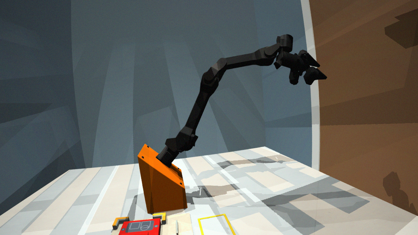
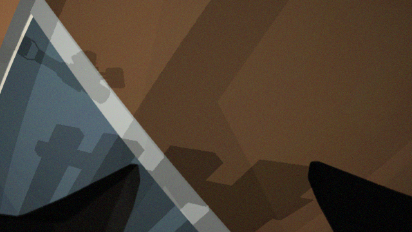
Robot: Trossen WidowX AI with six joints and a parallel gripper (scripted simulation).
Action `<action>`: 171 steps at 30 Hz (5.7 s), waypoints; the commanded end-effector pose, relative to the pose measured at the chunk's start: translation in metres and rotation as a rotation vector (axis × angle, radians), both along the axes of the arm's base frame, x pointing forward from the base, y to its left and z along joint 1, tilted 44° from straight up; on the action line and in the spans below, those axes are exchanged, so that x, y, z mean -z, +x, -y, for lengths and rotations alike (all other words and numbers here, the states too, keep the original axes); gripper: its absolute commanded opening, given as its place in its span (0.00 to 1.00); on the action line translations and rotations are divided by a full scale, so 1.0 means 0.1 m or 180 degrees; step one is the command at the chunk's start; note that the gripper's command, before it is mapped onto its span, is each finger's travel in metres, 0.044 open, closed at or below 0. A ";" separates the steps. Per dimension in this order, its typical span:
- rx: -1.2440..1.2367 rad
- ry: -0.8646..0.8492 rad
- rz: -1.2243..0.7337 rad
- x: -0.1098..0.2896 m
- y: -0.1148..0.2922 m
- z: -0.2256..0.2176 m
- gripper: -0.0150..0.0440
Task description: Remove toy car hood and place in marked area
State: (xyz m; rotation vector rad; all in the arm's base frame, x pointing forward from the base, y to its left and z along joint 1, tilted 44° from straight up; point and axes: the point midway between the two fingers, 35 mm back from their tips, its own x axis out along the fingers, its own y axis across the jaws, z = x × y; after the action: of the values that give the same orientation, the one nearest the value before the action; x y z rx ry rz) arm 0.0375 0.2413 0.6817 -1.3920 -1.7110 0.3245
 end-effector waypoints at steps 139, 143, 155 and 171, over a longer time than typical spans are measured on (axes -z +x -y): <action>0.2155 0.1957 -1.1337 7.55 3.17 2.26 1.00; 0.2154 0.1957 -1.1338 7.57 3.17 2.23 1.00; 0.2148 0.1954 -1.1340 7.63 3.15 2.16 1.00; 0.2146 0.1953 -1.1341 7.68 3.14 2.12 1.00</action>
State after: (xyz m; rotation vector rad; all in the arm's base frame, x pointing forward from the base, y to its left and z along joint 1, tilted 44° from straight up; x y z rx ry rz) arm 0.3525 0.0281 -0.0835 -1.2764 -3.9725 -1.7824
